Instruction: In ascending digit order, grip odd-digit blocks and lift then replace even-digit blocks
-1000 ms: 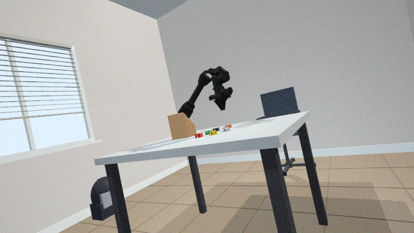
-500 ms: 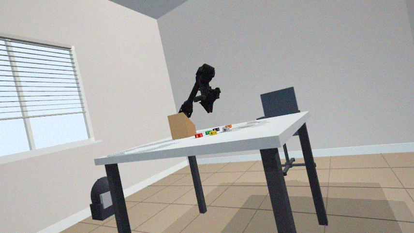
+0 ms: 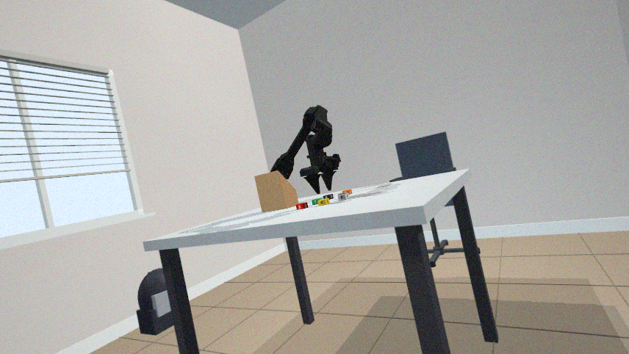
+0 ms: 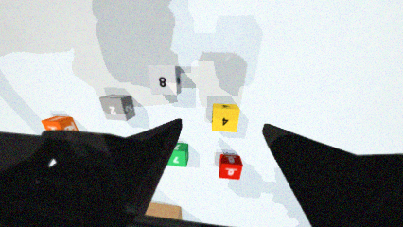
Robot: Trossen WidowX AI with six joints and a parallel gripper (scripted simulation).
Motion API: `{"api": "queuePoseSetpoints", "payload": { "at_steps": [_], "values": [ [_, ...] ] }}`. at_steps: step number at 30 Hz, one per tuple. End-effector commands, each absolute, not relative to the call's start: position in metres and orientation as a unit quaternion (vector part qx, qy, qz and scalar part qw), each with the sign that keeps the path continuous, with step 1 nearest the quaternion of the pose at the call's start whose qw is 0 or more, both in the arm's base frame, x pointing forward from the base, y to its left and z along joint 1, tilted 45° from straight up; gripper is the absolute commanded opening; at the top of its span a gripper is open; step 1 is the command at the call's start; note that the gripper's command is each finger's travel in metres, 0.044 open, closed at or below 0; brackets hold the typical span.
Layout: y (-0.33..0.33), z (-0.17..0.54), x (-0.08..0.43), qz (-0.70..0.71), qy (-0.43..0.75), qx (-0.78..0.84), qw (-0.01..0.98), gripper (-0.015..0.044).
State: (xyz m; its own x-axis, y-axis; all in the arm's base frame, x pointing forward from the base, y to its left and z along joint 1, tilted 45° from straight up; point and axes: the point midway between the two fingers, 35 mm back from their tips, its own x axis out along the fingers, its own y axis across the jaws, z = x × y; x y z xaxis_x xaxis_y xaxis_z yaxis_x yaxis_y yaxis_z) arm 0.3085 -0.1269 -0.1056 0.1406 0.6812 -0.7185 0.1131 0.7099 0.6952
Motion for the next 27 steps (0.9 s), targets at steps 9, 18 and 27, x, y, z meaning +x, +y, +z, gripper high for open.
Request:
{"api": "queuePoseSetpoints", "payload": {
  "at_steps": [9, 18, 27],
  "values": [
    [-0.114, -0.119, 0.311, 0.207, 0.621, 0.322, 0.684, 0.04],
    [-0.104, -0.129, 0.313, 0.207, 0.621, 0.323, 0.684, 0.04],
    [-0.101, -0.131, 0.313, 0.207, 0.62, 0.323, 0.684, 0.0269]
  ]
}}
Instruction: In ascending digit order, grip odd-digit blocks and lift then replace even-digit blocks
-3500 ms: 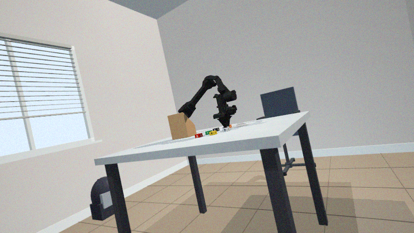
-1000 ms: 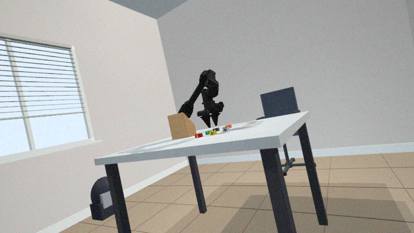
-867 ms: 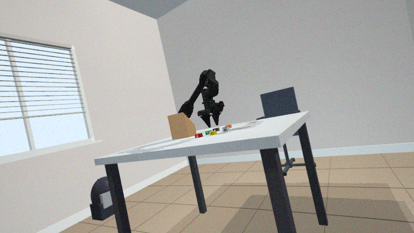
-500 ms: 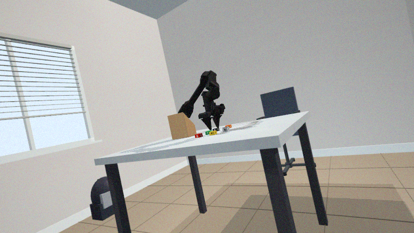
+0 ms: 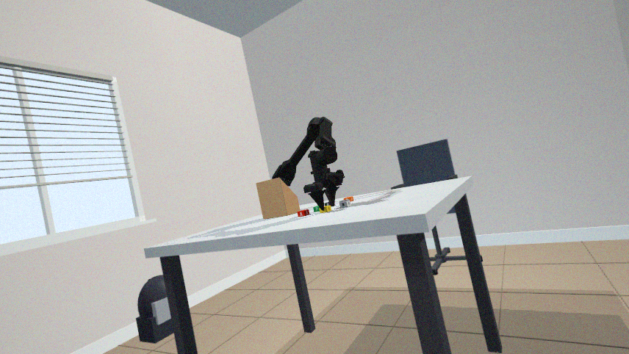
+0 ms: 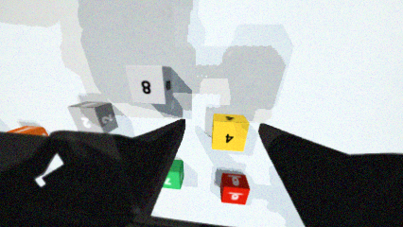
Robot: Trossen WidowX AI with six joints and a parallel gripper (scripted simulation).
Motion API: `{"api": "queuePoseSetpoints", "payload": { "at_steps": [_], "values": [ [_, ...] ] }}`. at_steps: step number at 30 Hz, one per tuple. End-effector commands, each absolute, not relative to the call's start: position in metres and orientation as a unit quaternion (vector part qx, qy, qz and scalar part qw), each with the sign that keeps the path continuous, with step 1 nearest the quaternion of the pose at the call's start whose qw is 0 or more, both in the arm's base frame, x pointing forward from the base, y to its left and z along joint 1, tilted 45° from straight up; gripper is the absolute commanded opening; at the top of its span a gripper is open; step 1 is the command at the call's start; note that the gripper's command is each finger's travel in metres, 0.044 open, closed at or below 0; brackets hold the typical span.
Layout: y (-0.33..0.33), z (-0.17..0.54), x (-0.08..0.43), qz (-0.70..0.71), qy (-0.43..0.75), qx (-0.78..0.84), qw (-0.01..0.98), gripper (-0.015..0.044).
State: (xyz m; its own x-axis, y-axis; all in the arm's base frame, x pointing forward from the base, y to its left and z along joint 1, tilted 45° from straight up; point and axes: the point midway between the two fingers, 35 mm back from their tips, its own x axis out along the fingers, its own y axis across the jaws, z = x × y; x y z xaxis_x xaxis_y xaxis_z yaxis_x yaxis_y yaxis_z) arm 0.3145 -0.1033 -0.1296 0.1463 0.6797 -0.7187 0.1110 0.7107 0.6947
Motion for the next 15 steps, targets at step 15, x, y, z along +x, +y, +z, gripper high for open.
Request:
{"api": "queuePoseSetpoints", "payload": {
  "at_steps": [15],
  "values": [
    [-0.1008, -0.1314, 0.3134, 0.207, 0.62, 0.323, 0.684, 0.012]
  ]
}}
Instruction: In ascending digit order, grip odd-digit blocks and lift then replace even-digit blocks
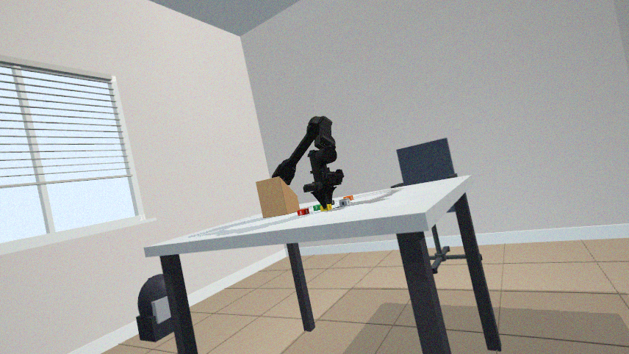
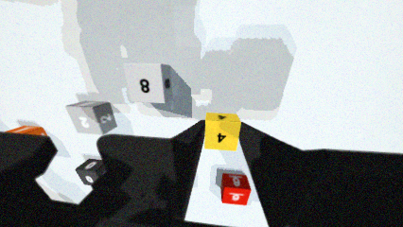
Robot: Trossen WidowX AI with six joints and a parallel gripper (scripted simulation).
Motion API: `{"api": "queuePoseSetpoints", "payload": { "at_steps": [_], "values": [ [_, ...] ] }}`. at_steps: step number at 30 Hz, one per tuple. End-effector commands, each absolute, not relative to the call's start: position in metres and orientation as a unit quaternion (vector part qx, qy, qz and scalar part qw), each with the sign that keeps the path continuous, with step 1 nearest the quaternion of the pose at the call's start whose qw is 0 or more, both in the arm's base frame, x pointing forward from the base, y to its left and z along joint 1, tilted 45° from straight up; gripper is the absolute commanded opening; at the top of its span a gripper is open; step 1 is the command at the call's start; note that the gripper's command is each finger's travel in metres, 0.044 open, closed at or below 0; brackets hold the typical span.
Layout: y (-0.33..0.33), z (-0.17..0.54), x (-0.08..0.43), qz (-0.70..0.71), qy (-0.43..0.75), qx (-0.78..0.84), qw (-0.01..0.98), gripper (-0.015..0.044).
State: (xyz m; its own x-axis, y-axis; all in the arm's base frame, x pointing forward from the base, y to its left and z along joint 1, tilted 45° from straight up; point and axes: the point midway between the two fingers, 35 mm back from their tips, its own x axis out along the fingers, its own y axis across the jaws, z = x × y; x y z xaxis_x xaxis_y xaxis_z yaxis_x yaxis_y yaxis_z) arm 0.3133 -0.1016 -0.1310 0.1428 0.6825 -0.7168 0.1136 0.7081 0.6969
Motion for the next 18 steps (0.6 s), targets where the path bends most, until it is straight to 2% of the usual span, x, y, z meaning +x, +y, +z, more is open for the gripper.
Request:
{"api": "queuePoseSetpoints", "payload": {
  "at_steps": [1, 18],
  "values": [
    [-0.101, -0.131, 0.313, 0.207, 0.62, 0.323, 0.684, 0.012],
    [-0.111, -0.121, 0.311, 0.207, 0.621, 0.323, 0.684, 0.012]
  ]
}}
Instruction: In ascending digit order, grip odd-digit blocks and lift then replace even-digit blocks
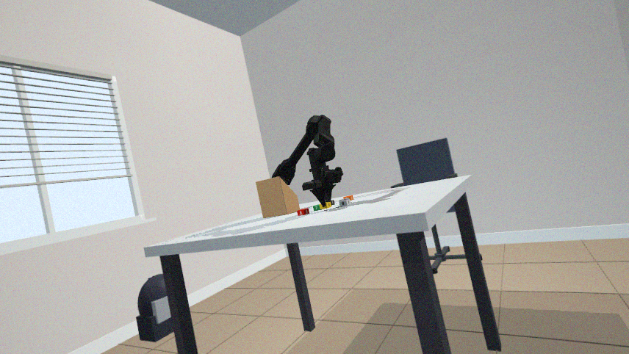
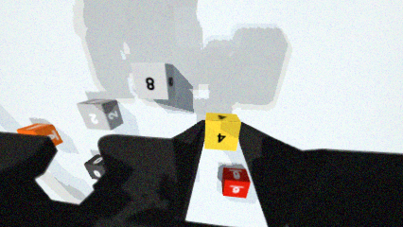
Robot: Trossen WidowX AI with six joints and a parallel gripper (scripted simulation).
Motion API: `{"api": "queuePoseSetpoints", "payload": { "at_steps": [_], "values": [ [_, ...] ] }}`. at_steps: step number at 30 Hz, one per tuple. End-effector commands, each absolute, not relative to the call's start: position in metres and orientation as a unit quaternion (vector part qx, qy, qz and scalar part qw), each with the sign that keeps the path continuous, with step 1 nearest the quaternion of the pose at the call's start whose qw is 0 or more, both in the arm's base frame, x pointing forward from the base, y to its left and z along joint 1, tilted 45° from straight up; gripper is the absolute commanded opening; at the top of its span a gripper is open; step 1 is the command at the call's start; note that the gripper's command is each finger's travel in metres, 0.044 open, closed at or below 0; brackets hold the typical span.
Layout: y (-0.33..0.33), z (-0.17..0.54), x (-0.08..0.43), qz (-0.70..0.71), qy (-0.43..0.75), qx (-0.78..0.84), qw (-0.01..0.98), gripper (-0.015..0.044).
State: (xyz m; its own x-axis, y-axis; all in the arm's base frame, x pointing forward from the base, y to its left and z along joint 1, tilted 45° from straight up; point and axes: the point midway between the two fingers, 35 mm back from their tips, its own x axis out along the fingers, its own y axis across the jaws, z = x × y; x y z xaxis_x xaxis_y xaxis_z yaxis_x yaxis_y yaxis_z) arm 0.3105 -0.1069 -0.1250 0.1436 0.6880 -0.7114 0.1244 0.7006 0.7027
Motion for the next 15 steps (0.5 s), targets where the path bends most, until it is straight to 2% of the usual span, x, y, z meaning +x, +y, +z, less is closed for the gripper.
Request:
{"api": "queuePoseSetpoints", "payload": {
  "at_steps": [1, 15],
  "values": [
    [-0.1113, -0.1207, 0.3113, 0.207, 0.621, 0.323, 0.684, 0.012],
    [-0.1104, -0.1216, 0.3115, 0.207, 0.621, 0.323, 0.684, 0.012]
  ]
}}
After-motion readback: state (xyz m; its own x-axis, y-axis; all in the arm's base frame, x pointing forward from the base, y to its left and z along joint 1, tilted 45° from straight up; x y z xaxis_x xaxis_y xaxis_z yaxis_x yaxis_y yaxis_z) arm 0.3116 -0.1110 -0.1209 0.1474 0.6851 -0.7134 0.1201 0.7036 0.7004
